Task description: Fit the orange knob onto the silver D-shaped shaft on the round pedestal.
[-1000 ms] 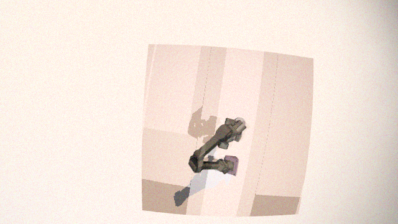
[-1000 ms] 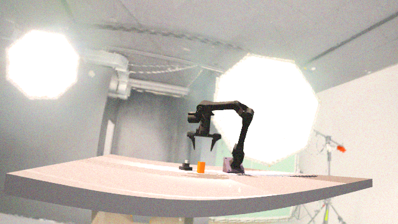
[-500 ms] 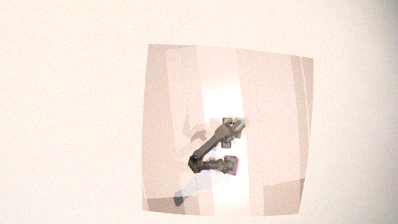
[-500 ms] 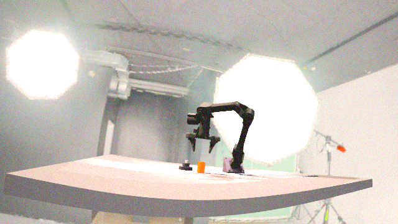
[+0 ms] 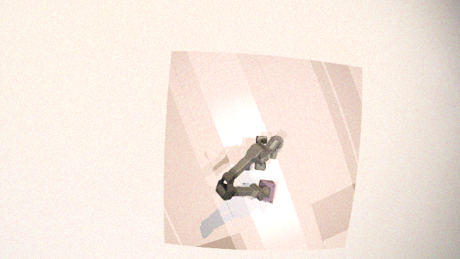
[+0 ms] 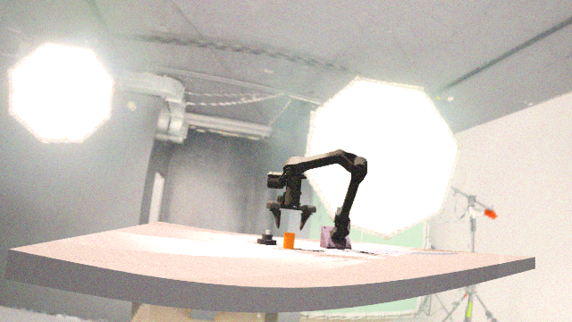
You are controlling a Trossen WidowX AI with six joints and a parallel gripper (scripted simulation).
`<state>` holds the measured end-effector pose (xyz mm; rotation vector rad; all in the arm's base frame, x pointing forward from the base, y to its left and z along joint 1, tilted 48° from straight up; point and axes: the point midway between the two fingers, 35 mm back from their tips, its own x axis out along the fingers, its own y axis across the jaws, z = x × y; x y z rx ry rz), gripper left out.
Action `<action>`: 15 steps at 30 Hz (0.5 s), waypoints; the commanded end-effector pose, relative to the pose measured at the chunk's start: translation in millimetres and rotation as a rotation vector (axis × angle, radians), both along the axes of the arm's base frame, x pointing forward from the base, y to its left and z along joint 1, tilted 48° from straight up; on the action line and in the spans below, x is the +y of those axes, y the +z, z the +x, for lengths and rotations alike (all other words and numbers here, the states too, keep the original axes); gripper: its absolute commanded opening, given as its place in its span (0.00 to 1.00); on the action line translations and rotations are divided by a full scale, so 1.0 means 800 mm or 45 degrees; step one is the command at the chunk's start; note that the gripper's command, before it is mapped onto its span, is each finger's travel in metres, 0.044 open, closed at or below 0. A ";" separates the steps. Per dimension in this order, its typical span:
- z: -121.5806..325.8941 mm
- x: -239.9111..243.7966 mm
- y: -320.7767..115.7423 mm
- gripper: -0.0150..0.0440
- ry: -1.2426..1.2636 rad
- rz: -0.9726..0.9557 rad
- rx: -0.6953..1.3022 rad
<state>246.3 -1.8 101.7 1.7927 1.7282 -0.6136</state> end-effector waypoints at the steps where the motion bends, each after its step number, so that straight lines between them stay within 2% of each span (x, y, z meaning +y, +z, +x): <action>1: 0.001 0.007 -0.006 1.00 -0.003 0.003 0.004; 15: 0.004 0.027 -0.025 1.00 -0.004 0.001 0.003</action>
